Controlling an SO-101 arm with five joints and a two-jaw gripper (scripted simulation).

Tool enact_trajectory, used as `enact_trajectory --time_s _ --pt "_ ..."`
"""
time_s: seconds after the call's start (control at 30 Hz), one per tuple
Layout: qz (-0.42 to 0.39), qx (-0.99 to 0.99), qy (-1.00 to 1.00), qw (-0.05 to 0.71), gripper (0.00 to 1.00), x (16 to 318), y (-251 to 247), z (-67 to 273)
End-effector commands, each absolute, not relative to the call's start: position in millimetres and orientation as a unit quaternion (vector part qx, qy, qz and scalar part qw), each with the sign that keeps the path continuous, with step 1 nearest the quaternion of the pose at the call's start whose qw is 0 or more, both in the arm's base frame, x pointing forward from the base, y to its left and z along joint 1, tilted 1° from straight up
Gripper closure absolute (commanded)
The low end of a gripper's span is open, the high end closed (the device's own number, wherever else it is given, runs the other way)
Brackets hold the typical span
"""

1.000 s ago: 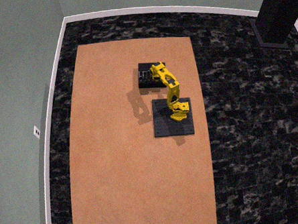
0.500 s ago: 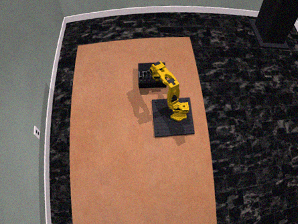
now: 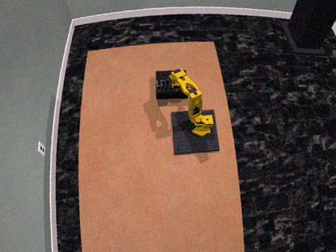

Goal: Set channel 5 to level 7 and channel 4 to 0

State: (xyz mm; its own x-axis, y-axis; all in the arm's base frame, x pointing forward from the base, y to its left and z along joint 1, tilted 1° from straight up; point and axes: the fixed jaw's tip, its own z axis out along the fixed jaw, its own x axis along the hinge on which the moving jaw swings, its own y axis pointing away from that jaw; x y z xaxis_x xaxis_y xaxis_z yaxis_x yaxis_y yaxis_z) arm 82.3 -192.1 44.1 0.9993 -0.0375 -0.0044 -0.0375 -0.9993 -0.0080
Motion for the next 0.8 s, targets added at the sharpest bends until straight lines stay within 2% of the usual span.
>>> enact_trajectory --time_s 0.0,0.77 --pt "0.004 -1.0 0.021 0.008 1.0 79.9 -194.0 43.6" --pt "0.003 -1.0 0.021 0.008 1.0 79.5 -197.3 44.0"
